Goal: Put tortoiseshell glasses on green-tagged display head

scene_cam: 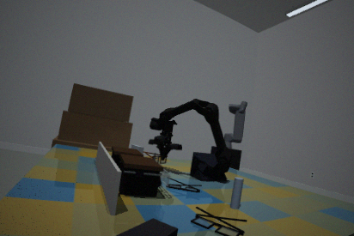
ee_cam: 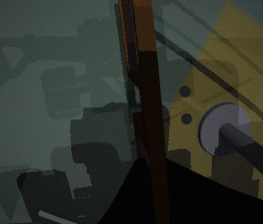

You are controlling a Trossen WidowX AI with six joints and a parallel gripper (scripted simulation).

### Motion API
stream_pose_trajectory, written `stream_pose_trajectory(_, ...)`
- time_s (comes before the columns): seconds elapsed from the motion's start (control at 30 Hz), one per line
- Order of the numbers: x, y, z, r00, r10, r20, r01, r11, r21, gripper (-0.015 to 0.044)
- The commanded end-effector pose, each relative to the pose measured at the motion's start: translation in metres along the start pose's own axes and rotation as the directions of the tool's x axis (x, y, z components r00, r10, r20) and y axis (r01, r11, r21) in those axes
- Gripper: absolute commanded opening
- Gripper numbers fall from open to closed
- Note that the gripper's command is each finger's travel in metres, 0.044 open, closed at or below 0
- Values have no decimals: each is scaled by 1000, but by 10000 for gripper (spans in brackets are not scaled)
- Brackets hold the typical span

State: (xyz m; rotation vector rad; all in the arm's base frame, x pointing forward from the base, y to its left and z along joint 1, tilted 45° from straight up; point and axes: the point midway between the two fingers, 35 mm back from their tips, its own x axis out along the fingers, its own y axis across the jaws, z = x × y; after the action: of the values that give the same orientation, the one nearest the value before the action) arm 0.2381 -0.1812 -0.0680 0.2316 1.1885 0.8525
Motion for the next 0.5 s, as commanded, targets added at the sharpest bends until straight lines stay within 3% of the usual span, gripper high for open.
stream_pose_trajectory(0.0,0,3,5,1000,3,4,-3,1000,2,0)
stream_pose_trajectory(0.47,0,6,17,1000,4,4,-4,1000,1,0)
